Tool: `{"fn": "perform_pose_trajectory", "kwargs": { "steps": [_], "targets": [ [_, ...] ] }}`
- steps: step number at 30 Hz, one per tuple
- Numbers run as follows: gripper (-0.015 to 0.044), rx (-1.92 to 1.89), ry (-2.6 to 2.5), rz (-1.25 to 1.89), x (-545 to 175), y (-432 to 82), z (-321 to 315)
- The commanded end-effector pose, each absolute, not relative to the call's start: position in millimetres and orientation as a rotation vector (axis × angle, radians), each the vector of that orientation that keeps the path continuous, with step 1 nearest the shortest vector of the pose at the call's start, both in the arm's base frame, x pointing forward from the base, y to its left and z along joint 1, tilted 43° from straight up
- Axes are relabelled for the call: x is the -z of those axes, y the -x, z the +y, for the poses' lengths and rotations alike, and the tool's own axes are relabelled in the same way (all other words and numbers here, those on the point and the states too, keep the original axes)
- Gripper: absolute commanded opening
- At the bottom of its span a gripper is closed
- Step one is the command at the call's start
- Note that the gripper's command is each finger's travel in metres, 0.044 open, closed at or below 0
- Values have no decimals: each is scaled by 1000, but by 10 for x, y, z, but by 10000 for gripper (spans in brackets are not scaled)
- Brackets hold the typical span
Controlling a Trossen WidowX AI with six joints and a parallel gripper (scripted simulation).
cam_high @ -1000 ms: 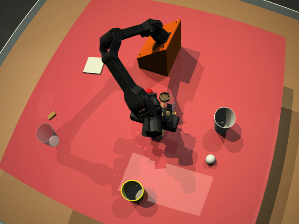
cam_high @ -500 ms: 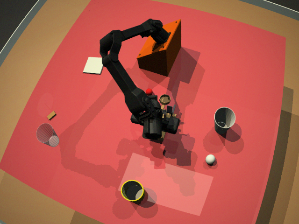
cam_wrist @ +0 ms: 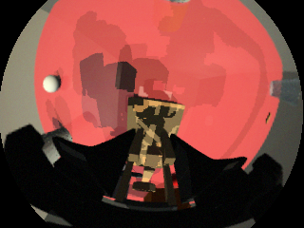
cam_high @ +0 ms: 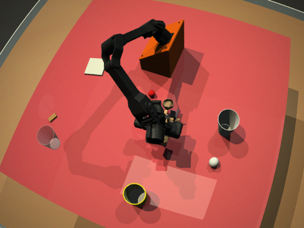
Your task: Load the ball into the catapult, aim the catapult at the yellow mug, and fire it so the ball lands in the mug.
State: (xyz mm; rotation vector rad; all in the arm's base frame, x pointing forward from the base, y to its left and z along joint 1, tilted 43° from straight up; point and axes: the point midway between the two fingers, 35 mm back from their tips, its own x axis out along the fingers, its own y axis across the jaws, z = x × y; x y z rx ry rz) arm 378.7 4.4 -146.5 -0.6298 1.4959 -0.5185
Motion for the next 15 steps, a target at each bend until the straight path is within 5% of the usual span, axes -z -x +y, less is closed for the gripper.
{"fn": "perform_pose_trajectory", "kwargs": {
  "steps": [1, 8, 15],
  "targets": [
    [0, 511, 641, 1490, 1505, -3794, 28],
    [0, 519, 630, 1496, 1490, -3787, 22],
    [184, 519, 630, 1496, 1490, -3787, 22]
  ]
}}
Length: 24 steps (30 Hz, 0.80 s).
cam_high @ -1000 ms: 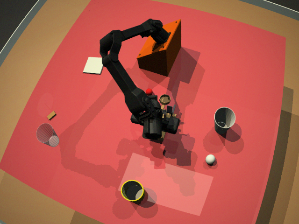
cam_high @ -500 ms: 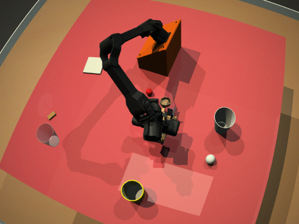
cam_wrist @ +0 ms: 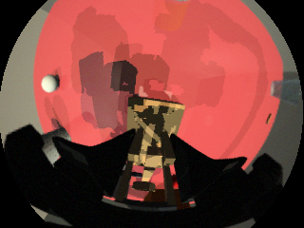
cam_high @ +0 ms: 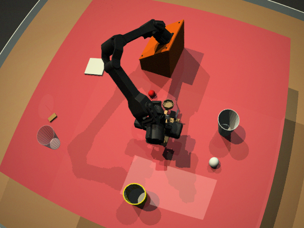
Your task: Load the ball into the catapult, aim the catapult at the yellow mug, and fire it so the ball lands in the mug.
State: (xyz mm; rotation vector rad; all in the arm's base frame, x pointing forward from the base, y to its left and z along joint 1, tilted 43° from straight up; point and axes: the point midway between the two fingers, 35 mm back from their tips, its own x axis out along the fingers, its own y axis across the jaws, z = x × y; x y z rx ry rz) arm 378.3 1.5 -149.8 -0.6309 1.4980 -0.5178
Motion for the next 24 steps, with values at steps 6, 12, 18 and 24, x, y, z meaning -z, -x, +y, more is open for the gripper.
{"fn": "perform_pose_trajectory", "kwargs": {
  "steps": [6, 12, 18, 24],
  "targets": [
    [341, 519, 630, 1496, 1490, -3787, 22],
    [440, 513, 626, 1498, 1072, -3800, 428],
    [440, 513, 626, 1499, 755, -3755, 700],
    [440, 504, 637, 1491, 845, -3770, 650]
  ]
}}
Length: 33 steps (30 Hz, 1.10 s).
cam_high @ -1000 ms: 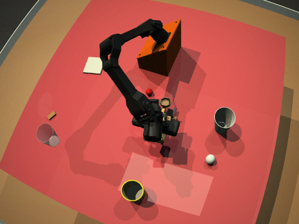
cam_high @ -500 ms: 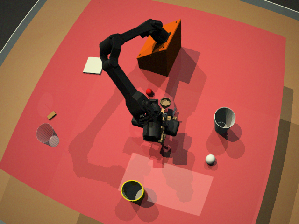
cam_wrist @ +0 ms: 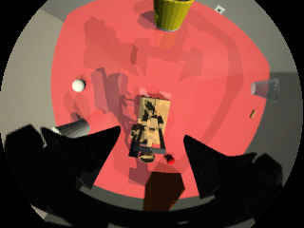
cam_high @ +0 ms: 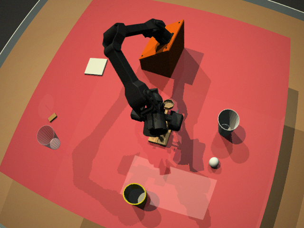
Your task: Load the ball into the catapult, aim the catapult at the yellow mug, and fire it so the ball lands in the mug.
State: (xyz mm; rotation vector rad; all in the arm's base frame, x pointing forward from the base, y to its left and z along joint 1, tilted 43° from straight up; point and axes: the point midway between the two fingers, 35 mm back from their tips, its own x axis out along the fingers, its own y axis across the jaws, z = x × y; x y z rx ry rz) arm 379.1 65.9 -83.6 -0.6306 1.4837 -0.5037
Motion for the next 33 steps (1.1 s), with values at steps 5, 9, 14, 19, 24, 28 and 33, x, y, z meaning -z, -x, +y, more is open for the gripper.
{"fn": "perform_pose_trajectory", "kwargs": {
  "steps": [5, 9, 14, 19, 24, 28, 33],
  "targets": [
    [440, 507, 638, 1491, 965, -3751, 520],
    [440, 509, 639, 1490, 1136, -3750, 359],
    [440, 509, 639, 1490, 1144, -3751, 352],
    [440, 509, 639, 1490, 1201, -3757, 302],
    [440, 509, 639, 1490, 1262, -3762, 246],
    [440, 509, 640, 1490, 1311, -3765, 202],
    [440, 509, 640, 1490, 1371, -3767, 146]
  ]
}}
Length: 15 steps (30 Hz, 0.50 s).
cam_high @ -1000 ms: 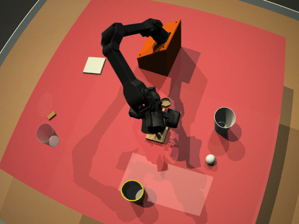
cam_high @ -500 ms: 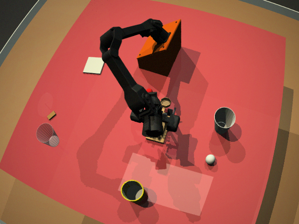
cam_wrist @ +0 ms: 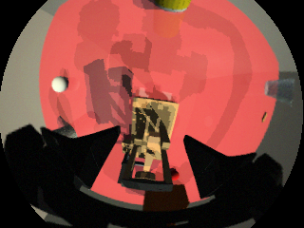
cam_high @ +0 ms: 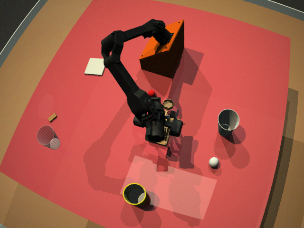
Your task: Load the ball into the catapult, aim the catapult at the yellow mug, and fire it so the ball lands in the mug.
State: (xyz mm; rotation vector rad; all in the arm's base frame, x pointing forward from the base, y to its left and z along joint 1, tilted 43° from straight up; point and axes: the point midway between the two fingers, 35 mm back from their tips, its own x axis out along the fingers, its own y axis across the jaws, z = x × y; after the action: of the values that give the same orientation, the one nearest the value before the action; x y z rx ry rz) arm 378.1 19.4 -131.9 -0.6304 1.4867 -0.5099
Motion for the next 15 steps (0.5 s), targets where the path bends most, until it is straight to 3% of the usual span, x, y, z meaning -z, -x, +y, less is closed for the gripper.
{"fn": "perform_pose_trajectory", "kwargs": {
  "steps": [1, 15],
  "targets": [
    [440, 509, 640, 1490, 1383, -3767, 135],
    [440, 511, 642, 1490, 1528, -3763, -6]
  ]
}}
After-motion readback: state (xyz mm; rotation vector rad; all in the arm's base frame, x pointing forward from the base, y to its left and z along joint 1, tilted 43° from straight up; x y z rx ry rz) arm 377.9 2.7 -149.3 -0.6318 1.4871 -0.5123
